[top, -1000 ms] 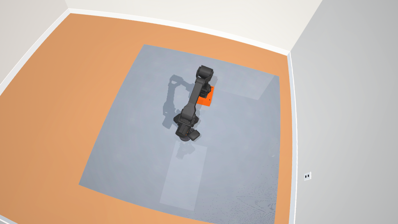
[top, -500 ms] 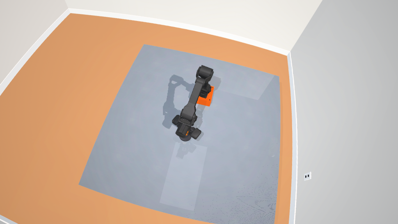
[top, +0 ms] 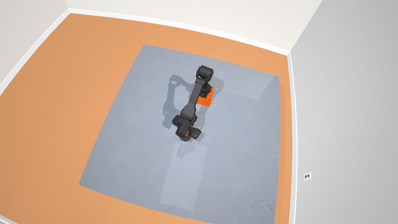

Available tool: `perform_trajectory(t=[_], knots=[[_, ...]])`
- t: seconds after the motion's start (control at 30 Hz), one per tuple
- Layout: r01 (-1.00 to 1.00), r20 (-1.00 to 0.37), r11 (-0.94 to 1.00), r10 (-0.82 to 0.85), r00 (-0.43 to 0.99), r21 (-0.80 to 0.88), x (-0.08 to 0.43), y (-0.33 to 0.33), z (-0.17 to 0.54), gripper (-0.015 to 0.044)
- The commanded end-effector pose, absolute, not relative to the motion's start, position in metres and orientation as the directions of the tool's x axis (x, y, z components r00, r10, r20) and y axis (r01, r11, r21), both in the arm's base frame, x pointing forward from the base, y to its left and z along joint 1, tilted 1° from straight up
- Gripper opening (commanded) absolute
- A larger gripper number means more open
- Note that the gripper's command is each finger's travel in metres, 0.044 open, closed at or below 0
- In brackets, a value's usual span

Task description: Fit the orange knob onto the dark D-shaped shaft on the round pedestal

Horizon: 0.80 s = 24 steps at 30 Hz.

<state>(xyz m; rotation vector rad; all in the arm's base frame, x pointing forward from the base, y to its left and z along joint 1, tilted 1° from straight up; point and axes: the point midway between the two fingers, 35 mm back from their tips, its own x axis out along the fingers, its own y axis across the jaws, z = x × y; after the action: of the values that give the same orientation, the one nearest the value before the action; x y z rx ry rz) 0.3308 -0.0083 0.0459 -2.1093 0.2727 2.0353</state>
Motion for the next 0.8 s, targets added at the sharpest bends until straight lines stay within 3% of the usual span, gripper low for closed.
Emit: perform_trajectory(t=[0.0,0.5,0.77], knots=[[-0.265,-0.999,-0.964,0.005,0.039,-0.015,0.3314,-0.0085,0.0454,0.0],[-0.273,-0.999,-0.962,0.005,0.039,-0.015,0.3306,-0.0085,0.0504,0.0],[-0.606,-0.999,-0.795,0.005,0.039,-0.027,0.3318,-0.0083,0.0504,0.0]])
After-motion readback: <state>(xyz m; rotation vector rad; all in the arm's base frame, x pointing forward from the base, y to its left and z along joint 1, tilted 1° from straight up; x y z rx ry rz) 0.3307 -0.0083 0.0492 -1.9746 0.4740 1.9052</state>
